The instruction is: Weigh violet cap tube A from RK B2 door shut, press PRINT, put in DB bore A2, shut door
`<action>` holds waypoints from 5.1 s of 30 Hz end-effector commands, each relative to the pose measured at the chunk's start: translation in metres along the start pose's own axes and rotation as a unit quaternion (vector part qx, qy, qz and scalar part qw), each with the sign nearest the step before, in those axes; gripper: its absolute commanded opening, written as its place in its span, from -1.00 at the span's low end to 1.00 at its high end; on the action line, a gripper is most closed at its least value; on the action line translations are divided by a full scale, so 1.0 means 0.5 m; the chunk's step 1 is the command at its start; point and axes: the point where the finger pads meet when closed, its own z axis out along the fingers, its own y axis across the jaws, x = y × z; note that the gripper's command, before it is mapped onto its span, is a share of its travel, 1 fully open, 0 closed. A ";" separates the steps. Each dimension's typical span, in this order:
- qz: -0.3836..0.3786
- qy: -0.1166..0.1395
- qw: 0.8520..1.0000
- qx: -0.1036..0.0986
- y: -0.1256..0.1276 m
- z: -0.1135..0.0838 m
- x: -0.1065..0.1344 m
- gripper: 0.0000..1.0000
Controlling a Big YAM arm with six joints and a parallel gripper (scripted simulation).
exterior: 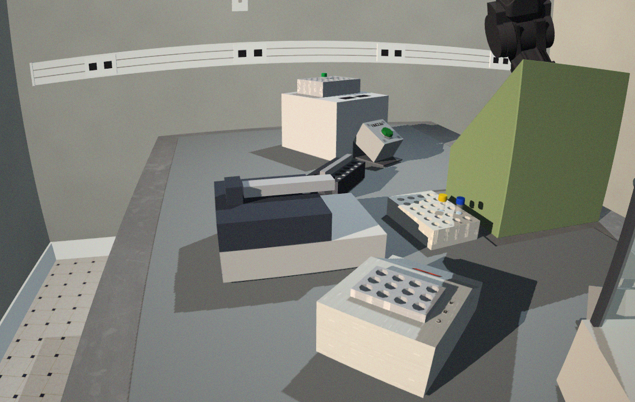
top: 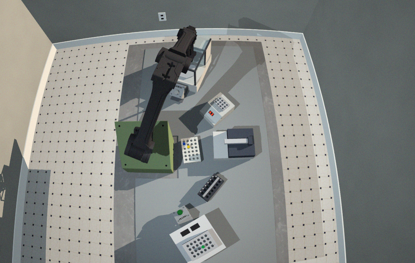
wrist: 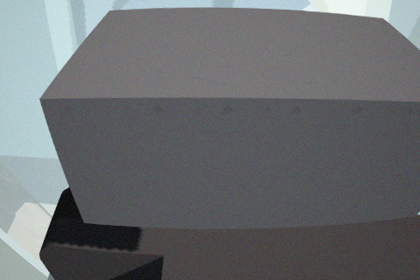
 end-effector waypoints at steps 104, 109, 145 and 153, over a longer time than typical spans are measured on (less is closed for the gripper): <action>0.030 -0.030 0.999 -0.008 -0.036 -0.306 -0.017 -0.82; 0.078 -0.059 0.995 -0.014 -0.103 -0.302 -0.028 -0.82; 0.227 -0.019 0.974 -0.004 -0.457 -0.063 0.204 -0.82; 0.249 -0.010 0.968 -0.001 -0.499 -0.010 0.276 -0.82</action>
